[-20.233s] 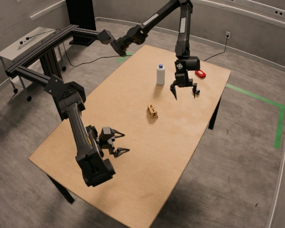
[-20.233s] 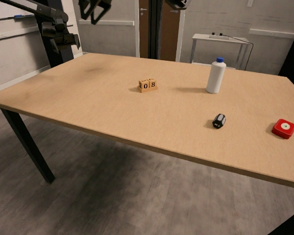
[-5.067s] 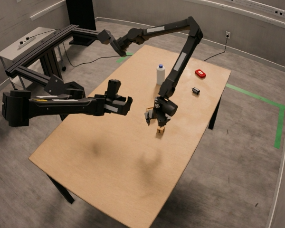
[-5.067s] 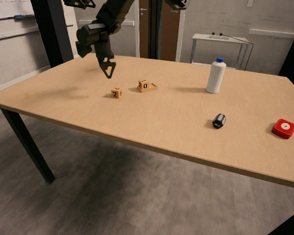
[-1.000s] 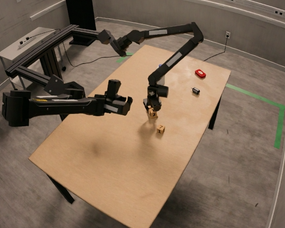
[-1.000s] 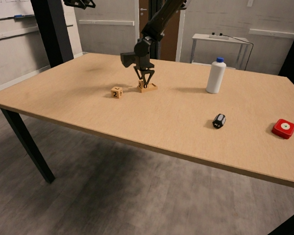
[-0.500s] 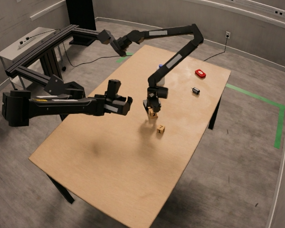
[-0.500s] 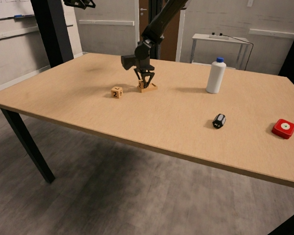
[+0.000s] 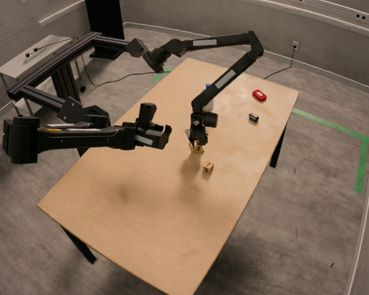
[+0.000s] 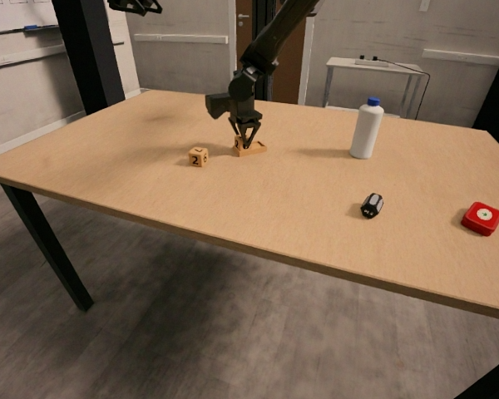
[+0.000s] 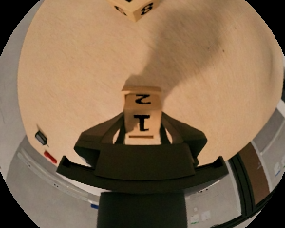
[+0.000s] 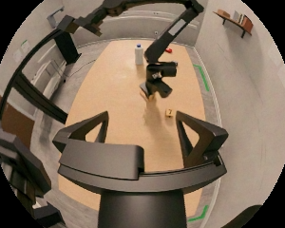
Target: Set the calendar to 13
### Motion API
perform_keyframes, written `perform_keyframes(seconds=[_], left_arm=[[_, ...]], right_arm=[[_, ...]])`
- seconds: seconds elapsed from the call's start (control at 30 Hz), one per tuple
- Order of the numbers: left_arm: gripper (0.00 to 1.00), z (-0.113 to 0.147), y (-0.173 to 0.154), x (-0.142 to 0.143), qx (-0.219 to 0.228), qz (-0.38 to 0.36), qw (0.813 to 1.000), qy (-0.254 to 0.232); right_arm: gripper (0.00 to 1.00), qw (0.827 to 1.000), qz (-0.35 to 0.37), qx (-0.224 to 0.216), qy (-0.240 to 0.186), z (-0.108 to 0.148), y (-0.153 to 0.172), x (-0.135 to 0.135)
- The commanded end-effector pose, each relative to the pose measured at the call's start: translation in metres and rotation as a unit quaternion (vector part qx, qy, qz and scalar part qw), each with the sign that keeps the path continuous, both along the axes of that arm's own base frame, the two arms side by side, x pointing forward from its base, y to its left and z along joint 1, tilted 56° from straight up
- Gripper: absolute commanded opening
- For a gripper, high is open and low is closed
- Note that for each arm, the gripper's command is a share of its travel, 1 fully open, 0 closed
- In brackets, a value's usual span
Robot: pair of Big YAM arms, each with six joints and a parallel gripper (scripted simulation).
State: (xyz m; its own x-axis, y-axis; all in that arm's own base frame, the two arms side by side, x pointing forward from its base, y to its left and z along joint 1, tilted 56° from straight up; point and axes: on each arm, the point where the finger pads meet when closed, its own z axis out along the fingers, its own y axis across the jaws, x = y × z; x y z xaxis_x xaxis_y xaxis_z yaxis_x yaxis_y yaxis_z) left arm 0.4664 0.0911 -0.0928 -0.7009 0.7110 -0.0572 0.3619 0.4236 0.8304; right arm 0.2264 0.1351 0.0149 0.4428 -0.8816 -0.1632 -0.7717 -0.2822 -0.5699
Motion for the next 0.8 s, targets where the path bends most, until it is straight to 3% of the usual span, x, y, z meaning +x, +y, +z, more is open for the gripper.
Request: perform_keyframes(seconds=[0.0,0.17,0.27,0.3,0.4,0.7,0.77], left_arm=[[0.41,-0.002,0.003,-0.003,0.002,0.001,1.000,0.007],[0.34,-0.001,0.002,0.000,0.001,0.000,1.000,0.006],[0.00,-0.001,-0.001,-0.001,0.000,-0.002,1.000,0.003],[0.00,-0.001,-0.001,-0.001,0.000,-0.002,1.000,0.003],[0.34,0.004,-0.010,-0.008,-0.002,-0.006,1.000,0.004],[0.35,0.027,-0.033,-0.034,-0.002,-0.006,1.000,0.004],[0.35,0.032,-0.027,-0.029,0.002,0.000,1.000,0.001]], right_arm=[[1.00,1.000,-0.003,0.001,0.001,0.003,0.001,0.004],[1.00,1.000,-0.003,0.001,0.001,0.003,0.001,0.004],[1.00,1.000,-0.003,0.001,0.001,0.003,0.001,0.004],[1.00,1.000,-0.003,0.001,0.001,0.003,0.001,0.004],[1.00,1.000,-0.003,0.001,0.001,0.003,0.001,0.004],[1.00,1.000,-0.003,0.001,0.001,0.003,0.001,0.004],[1.00,1.000,-0.003,0.001,0.001,0.003,0.001,0.004]])
